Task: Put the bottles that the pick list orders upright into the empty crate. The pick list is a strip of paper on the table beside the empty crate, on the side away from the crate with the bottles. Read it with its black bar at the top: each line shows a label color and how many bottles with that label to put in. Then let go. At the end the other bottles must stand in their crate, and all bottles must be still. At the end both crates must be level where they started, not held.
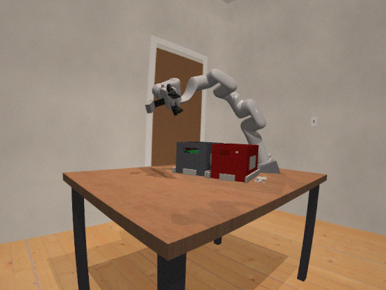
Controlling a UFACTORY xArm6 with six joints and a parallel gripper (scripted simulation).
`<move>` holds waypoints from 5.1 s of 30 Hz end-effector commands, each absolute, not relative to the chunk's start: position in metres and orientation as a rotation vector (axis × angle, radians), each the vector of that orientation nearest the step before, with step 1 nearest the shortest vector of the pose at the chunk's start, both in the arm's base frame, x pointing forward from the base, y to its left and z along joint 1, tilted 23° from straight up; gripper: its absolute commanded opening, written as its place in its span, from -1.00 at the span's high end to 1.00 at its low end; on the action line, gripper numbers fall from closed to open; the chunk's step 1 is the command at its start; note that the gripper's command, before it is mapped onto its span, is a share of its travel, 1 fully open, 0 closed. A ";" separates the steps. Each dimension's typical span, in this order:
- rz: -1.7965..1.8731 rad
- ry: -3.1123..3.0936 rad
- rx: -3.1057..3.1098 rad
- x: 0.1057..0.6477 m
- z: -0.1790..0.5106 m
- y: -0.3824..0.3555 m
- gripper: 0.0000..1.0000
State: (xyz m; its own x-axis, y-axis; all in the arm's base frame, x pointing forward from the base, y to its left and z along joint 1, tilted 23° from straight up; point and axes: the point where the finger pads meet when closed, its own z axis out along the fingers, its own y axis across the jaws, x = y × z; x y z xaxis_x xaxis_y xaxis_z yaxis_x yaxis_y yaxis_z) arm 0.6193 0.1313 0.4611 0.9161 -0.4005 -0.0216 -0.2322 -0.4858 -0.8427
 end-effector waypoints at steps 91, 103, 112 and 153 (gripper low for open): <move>0.321 0.545 -2.876 0.388 0.317 0.385 -0.29; 0.292 0.559 -2.958 0.355 0.304 0.400 -0.29; 0.178 0.586 -3.106 0.317 0.292 0.414 -0.29; -0.544 0.627 -3.268 0.190 0.276 0.447 -0.29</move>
